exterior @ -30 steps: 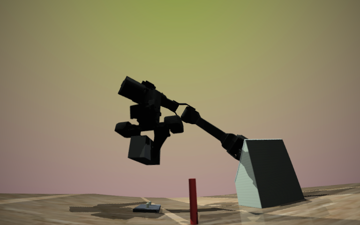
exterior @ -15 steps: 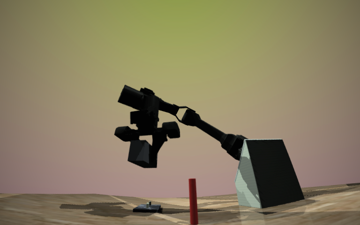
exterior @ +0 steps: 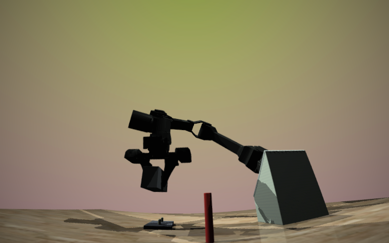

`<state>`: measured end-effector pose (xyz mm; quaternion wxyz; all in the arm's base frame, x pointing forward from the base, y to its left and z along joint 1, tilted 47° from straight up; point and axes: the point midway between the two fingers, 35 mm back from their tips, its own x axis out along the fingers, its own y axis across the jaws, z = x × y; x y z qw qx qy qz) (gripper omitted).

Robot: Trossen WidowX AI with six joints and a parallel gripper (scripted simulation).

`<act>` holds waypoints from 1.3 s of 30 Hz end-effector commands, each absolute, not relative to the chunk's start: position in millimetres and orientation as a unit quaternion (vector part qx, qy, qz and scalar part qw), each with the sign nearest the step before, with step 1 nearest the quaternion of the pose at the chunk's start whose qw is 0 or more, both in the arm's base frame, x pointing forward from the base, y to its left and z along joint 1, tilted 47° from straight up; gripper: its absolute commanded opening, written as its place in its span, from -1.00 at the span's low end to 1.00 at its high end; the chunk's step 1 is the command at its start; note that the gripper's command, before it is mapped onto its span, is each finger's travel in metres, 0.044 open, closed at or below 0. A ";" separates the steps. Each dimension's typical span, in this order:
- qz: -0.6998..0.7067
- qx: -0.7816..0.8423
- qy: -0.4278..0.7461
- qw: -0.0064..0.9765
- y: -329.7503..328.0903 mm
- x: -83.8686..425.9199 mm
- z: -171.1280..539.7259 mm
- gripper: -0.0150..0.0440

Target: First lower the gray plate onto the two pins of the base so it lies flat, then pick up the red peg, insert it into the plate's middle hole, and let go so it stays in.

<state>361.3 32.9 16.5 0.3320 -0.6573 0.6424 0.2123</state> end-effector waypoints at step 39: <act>0.255 -0.688 0.625 0.268 -51.6 355.5 43.8 -0.49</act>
